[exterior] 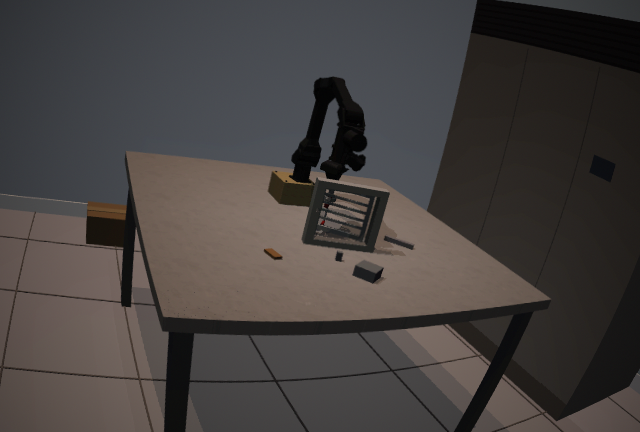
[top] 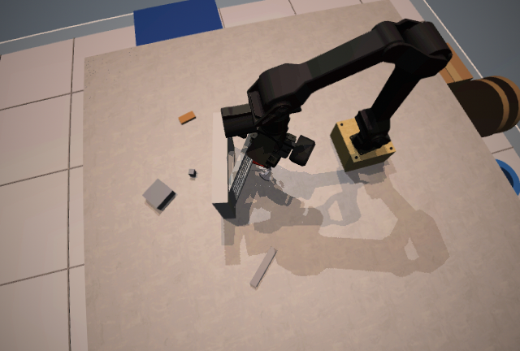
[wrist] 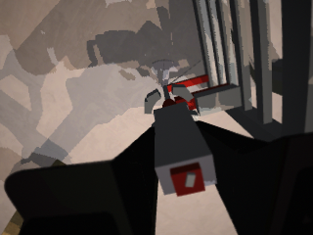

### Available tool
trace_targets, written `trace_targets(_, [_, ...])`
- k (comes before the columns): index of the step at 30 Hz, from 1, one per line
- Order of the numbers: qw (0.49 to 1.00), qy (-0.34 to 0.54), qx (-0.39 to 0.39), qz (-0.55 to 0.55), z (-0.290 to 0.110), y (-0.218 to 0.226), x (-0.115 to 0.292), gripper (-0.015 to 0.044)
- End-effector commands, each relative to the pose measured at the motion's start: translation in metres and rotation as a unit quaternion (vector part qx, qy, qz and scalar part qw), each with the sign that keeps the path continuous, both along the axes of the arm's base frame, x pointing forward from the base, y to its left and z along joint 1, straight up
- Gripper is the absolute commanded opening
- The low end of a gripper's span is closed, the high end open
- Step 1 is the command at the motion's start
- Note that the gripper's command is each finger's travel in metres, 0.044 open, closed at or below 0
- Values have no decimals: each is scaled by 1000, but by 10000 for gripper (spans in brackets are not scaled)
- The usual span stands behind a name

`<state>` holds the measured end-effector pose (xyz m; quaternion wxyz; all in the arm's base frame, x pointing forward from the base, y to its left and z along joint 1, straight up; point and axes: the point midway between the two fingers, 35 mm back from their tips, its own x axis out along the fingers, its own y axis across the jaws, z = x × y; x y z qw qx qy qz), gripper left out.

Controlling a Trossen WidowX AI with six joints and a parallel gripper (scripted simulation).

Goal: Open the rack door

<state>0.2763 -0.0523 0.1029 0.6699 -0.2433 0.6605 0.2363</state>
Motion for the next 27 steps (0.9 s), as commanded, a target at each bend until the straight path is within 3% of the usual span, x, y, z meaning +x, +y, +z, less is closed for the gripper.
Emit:
trace_targets(1, [999,-7,1,-42,0,7,-3,17])
trace_targets(27, [976,-7,7,-217,-1,59,-16,17])
